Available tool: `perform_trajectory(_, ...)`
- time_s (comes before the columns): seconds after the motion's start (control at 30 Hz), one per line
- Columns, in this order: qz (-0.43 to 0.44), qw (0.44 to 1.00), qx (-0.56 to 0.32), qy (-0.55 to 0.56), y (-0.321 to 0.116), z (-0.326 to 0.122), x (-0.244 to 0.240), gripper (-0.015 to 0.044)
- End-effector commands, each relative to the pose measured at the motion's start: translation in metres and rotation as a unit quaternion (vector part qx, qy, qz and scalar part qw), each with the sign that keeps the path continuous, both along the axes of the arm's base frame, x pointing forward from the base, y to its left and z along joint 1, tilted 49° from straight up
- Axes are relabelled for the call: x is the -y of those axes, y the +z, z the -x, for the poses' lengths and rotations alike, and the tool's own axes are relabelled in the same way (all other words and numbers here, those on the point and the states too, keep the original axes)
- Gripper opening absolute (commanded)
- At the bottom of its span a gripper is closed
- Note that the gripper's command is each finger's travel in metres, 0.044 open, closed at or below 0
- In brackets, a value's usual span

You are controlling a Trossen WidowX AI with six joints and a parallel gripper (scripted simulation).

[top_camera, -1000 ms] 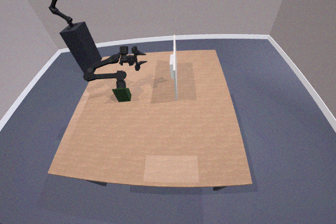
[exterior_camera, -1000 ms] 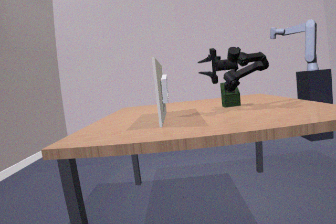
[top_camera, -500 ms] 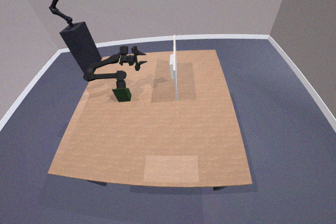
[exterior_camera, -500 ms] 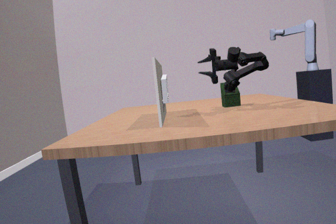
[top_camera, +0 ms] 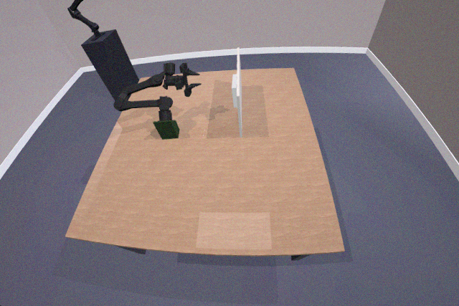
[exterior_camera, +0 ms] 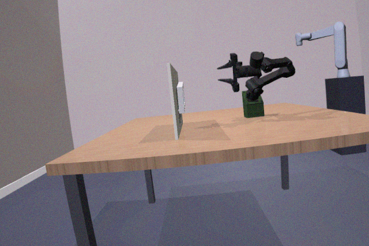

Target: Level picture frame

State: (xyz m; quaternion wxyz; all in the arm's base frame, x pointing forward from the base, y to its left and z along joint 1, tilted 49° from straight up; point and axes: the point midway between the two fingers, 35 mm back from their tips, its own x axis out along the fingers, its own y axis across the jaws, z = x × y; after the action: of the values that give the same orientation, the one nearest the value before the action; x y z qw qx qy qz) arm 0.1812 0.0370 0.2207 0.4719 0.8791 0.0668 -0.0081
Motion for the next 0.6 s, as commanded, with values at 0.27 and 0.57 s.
perform_trajectory(0.27,-0.035,0.999,0.008,0.006,-0.012,-0.052,-0.034,0.026)
perform_trajectory(0.57,-0.049,0.999,0.012,0.008,-0.024,-0.067,-0.044,0.026)
